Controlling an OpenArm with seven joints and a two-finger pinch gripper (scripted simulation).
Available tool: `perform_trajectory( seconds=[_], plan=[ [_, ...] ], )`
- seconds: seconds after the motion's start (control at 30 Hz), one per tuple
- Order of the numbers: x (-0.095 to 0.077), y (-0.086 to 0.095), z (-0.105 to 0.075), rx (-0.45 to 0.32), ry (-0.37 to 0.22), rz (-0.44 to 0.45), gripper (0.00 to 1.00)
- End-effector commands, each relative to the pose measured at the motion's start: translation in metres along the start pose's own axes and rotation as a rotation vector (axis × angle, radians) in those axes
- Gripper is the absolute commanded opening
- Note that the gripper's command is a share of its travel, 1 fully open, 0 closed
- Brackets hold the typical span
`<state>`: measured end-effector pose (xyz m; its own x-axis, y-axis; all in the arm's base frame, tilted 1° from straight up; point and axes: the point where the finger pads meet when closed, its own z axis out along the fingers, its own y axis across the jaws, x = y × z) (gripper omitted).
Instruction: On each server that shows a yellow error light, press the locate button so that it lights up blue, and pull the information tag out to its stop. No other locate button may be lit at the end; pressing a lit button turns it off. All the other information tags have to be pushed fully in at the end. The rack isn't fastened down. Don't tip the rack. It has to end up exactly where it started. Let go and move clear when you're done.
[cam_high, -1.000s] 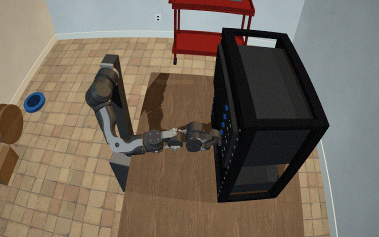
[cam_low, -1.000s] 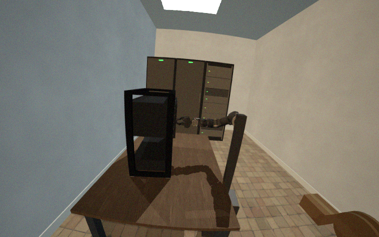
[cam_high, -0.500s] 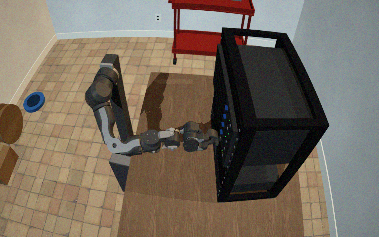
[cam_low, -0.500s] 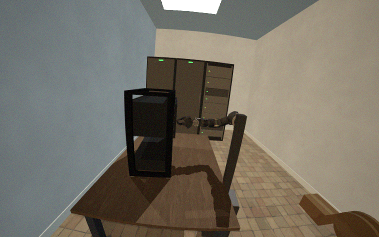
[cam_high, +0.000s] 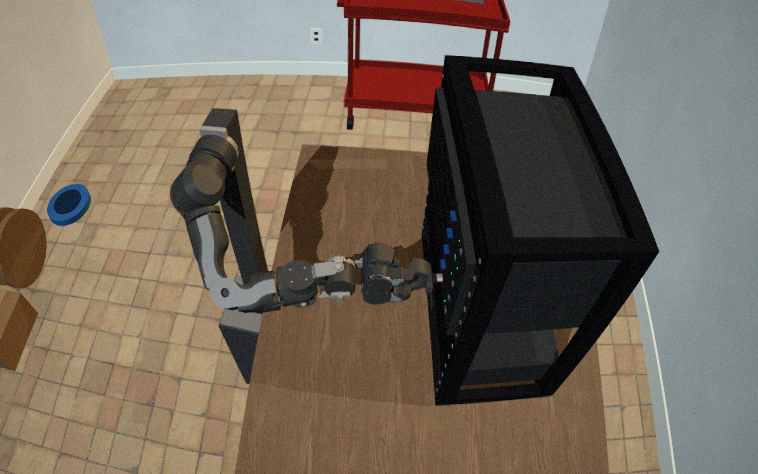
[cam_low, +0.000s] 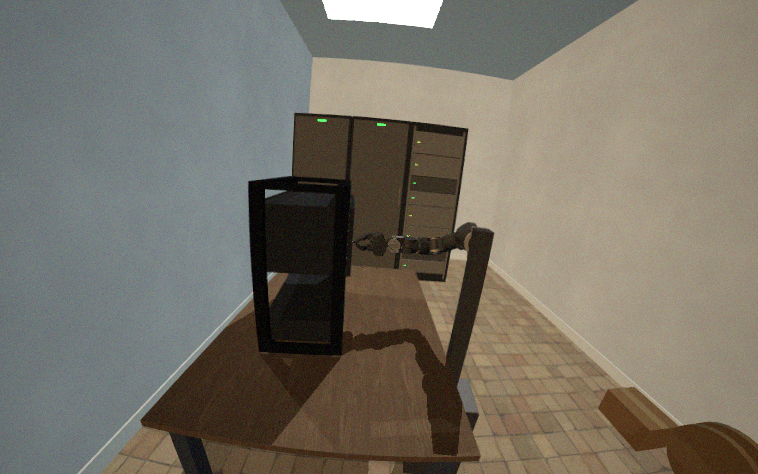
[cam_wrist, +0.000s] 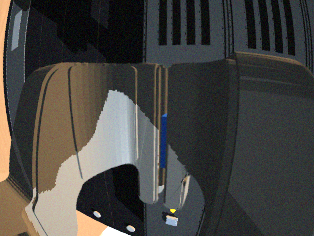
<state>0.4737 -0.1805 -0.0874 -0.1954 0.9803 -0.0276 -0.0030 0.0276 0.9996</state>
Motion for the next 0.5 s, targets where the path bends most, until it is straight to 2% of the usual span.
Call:
perform_trajectory(
  seconds=[0.0,0.47],
  plan=[
    [-0.0012,0.0016,-0.0027,-0.007,-0.008,0.006,0.0],
    [-0.0008,0.0016,-0.0078,-0.006,-0.004,0.006,0.0]
  ],
)
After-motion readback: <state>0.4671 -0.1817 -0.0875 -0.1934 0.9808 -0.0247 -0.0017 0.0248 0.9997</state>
